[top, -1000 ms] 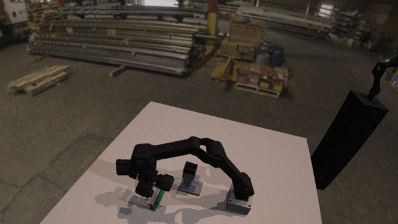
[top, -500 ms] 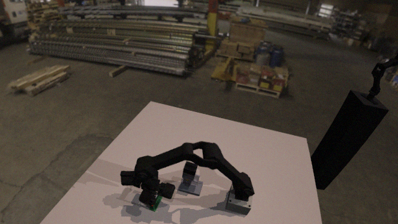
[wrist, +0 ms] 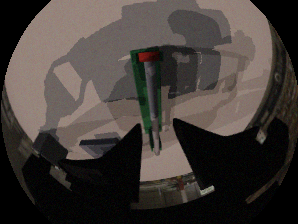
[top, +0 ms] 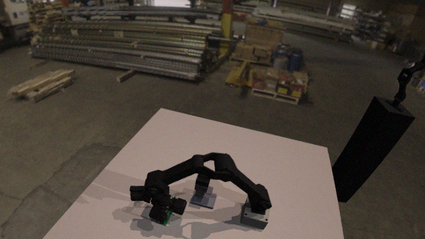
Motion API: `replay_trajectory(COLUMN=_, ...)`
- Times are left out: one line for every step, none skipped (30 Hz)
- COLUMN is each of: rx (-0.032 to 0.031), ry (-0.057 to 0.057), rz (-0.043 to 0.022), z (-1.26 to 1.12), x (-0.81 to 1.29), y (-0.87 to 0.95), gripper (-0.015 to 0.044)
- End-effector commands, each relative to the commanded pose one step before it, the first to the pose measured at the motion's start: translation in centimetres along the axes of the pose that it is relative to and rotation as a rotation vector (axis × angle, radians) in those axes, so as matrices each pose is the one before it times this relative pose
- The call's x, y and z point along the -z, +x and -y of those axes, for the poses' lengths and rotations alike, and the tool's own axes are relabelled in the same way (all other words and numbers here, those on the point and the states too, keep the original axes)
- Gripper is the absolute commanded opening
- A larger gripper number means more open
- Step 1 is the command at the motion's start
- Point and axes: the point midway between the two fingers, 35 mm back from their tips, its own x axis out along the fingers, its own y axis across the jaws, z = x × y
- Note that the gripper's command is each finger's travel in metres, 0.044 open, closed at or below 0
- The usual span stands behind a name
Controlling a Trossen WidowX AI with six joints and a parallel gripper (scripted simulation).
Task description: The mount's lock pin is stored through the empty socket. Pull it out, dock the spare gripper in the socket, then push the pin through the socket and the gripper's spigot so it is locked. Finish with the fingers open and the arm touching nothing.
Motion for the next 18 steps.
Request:
replay_trajectory(rx=-0.00386, ry=0.0035, rz=-0.00667, z=-0.115, x=-0.112, y=0.902, gripper=0.0180)
replay_trajectory(rx=-0.00001, ry=0.0000, rz=0.00000, z=-0.005, x=-0.041, y=0.160, gripper=0.0180)
replay_trajectory(rx=-0.00001, ry=0.0000, rz=0.00000, z=-0.006, x=-0.040, y=0.160, gripper=0.0180)
replay_trajectory(rx=-0.00001, ry=0.0000, rz=0.00000, z=-0.006, x=-0.040, y=0.160, gripper=0.0180)
replay_trajectory(rx=-0.00001, ry=0.0000, rz=0.00000, z=-0.007, x=-0.040, y=0.160, gripper=0.0180)
replay_trajectory(rx=-0.00001, ry=0.0000, rz=0.00000, z=-0.008, x=-0.039, y=0.160, gripper=0.0180)
replay_trajectory(rx=-0.00001, ry=0.0000, rz=0.00000, z=-0.008, x=-0.039, y=0.160, gripper=0.0180)
replay_trajectory(rx=-0.00001, ry=0.0000, rz=0.00000, z=-0.009, x=-0.039, y=0.159, gripper=0.0180)
replay_trajectory(rx=-0.00001, ry=0.0000, rz=0.00000, z=-0.010, x=-0.039, y=0.159, gripper=0.0180)
replay_trajectory(rx=-0.00001, ry=0.0000, rz=0.00000, z=-0.011, x=-0.038, y=0.159, gripper=0.0180)
replay_trajectory(rx=-0.00001, ry=0.0000, rz=0.00000, z=-0.011, x=-0.038, y=0.159, gripper=0.0180)
replay_trajectory(rx=-0.00002, ry=0.0000, rz=0.00000, z=-0.012, x=-0.038, y=0.159, gripper=0.0180)
replay_trajectory(rx=-0.00002, ry=0.0000, rz=0.00000, z=-0.013, x=-0.037, y=0.159, gripper=0.0180)
replay_trajectory(rx=-0.00001, ry=0.0000, rz=0.00000, z=-0.011, x=-0.030, y=0.129, gripper=0.0180)
replay_trajectory(rx=-0.00001, ry=0.0000, rz=0.00000, z=-0.007, x=-0.018, y=0.078, gripper=0.0180)
replay_trajectory(rx=0.00000, ry=0.0000, rz=0.00000, z=-0.002, x=-0.006, y=0.026, gripper=0.0180)
replay_trajectory(rx=0.00000, ry=0.0000, rz=0.00000, z=0.000, x=0.000, y=0.000, gripper=0.0180)
replay_trajectory(rx=0.00000, ry=0.0000, rz=0.00000, z=0.000, x=0.000, y=0.000, gripper=0.0180)
